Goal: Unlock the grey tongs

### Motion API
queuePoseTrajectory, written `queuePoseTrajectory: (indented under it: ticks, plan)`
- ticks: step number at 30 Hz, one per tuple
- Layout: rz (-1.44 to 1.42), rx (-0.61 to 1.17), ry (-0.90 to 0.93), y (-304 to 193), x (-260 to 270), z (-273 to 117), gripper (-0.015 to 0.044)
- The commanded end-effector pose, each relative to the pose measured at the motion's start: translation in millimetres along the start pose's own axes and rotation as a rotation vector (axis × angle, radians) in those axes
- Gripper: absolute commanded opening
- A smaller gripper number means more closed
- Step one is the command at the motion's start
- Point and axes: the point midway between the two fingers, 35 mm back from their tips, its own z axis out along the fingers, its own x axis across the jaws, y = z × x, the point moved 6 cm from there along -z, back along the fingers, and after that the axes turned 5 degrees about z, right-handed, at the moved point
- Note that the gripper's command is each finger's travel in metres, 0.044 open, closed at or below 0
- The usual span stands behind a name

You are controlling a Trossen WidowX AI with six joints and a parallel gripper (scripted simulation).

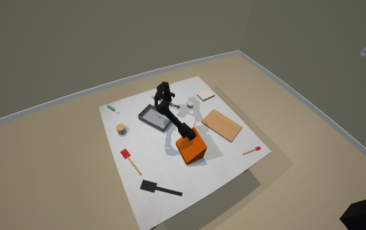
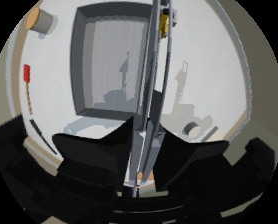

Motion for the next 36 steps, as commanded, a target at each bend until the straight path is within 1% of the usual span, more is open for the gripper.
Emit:
queuePoseTrajectory:
  ticks: [1, 36]
  plan:
    - [0.141, -0.003, -0.009, -3, -10, -2, -0.0150]
    - [1.560, -0.006, -0.017, -50, -85, -2, -0.0150]
